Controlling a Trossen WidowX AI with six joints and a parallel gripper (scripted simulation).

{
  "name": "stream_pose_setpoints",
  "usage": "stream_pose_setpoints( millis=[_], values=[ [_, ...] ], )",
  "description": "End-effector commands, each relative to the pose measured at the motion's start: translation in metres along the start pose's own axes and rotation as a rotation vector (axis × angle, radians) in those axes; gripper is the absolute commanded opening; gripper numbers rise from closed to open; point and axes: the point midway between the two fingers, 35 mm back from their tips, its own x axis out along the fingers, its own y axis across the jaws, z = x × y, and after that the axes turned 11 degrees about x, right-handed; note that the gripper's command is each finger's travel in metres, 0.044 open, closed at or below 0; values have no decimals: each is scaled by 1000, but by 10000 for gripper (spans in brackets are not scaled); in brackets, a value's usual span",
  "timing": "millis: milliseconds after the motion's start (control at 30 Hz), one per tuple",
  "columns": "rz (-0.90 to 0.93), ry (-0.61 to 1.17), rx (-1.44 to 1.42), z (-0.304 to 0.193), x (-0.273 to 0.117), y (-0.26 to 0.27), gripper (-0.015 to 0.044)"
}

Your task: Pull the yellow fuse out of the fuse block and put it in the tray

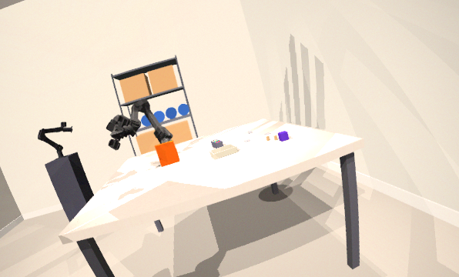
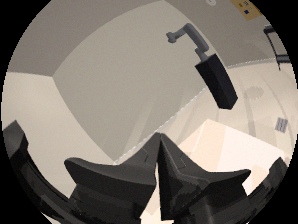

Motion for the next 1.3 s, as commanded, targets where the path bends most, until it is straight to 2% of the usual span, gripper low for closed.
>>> stream_pose_setpoints(
  millis=[0,67,300,533,700,900,1100,1267],
  values=[
    [2,3,-4,-1,0,1,26],
    [17,30,-33,-7,2,11,62],
    [162,276,-318,-80,7,95,62],
    [327,581,-651,-180,-23,162,62],
    [436,784,-844,-248,-65,194,62],
    [553,1030,-1063,-322,-133,212,62],
    [619,1242,-1328,-385,-206,200,62],
    [696,1425,-1516,-417,-265,183,62]
  ],
)
